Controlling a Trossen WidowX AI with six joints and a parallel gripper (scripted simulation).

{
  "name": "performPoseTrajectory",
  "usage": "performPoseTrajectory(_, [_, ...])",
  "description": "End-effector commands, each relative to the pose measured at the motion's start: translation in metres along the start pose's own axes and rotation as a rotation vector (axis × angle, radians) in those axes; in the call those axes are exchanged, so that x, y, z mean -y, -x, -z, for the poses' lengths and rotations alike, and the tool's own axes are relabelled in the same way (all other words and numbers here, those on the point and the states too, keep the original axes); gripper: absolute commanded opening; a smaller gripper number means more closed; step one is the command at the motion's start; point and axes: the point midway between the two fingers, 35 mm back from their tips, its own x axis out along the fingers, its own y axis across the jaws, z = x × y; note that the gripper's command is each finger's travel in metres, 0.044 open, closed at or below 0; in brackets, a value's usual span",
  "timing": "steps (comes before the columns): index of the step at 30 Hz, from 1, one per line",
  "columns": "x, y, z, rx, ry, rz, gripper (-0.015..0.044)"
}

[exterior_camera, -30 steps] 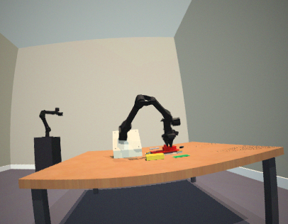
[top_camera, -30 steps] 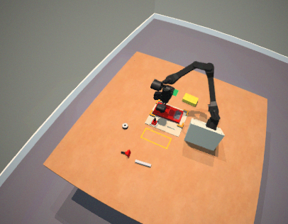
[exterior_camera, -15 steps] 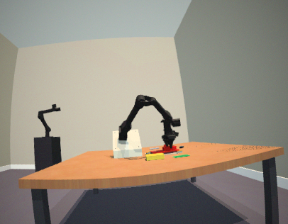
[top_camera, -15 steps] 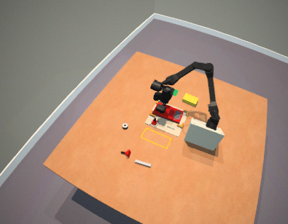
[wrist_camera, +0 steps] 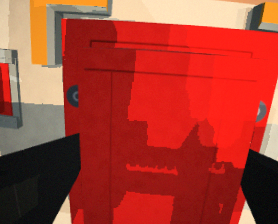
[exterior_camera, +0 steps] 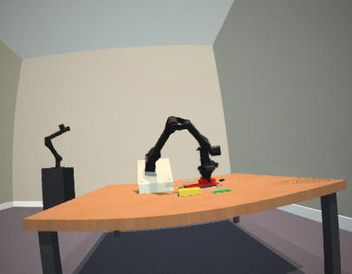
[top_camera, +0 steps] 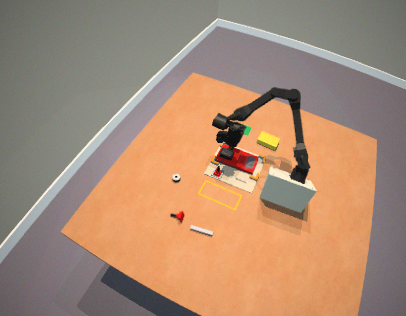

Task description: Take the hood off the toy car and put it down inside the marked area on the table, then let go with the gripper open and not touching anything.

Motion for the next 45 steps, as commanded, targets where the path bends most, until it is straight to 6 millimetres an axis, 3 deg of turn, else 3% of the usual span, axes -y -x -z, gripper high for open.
performPoseTrajectory(1, [0.0, 0.0, 0.0, 0.0, -0.001, 0.0, 0.0322])
performPoseTrajectory(8, [0.0, 0.0, 0.0, 0.0, -0.001, 0.0, 0.0275])
performPoseTrajectory(19, [0.0, 0.006, 0.0, 0.0, -0.001, -0.001, 0.0])
performPoseTrajectory(45, [-0.001, 0.023, 0.0, 0.0, 0.0, -0.002, 0.0])
